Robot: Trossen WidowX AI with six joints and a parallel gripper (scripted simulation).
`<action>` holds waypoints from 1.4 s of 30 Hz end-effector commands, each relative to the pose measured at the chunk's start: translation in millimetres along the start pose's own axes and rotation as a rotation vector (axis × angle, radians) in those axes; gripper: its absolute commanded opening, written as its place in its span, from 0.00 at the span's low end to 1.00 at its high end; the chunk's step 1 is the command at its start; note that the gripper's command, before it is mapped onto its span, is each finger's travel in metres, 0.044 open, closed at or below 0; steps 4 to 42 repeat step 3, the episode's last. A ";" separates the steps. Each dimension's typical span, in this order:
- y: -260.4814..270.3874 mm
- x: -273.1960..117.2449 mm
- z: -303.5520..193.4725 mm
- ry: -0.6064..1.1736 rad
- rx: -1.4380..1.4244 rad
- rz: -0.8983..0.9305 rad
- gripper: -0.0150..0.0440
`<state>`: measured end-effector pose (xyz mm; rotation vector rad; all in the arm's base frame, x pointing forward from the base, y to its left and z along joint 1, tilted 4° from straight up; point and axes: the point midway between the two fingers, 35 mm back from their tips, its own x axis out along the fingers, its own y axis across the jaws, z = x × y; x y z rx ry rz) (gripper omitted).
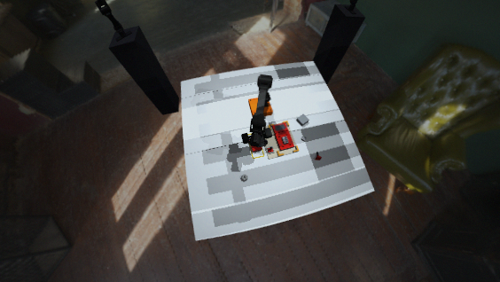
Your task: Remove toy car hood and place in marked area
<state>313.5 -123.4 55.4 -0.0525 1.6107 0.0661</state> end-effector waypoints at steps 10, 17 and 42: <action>-0.3 -0.2 -0.4 0.003 0.003 -0.003 1.00; -0.3 -0.2 -0.4 0.003 0.003 -0.003 1.00; -0.3 -0.2 -0.4 0.003 0.003 -0.003 1.00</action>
